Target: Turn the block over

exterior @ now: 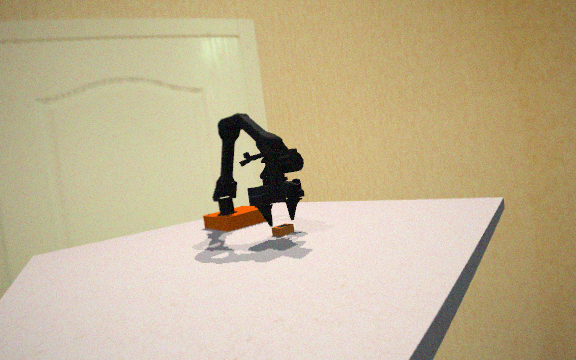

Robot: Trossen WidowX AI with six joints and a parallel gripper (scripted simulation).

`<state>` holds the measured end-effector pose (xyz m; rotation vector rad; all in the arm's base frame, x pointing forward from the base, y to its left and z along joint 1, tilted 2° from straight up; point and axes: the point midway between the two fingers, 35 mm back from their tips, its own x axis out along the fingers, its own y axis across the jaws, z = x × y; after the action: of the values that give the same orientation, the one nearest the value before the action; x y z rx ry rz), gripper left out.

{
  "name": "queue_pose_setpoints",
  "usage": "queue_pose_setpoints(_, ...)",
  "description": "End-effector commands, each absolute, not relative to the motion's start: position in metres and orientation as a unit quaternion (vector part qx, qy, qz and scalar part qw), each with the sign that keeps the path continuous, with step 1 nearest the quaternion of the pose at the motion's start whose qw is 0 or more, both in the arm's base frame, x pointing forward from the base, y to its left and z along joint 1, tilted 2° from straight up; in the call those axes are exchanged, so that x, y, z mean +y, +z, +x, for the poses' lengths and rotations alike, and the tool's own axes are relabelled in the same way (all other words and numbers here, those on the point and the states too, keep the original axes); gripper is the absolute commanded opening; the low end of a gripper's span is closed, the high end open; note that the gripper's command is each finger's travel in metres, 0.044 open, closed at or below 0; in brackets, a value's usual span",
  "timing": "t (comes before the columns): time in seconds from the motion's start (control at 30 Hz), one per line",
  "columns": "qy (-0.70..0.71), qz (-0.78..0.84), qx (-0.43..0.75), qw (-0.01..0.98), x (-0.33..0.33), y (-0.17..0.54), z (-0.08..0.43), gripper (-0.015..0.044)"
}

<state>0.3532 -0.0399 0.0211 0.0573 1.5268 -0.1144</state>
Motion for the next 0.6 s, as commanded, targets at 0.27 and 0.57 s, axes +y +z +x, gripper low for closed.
queue_pose_setpoints(0.27, -0.051, 0.029, 0.695, 0.716, -0.04, -0.002, 0.351, 0.044)
queue_pose_setpoints(0.57, -0.051, 0.029, 0.695, 0.716, -0.04, -0.005, 0.351, 0.0302)
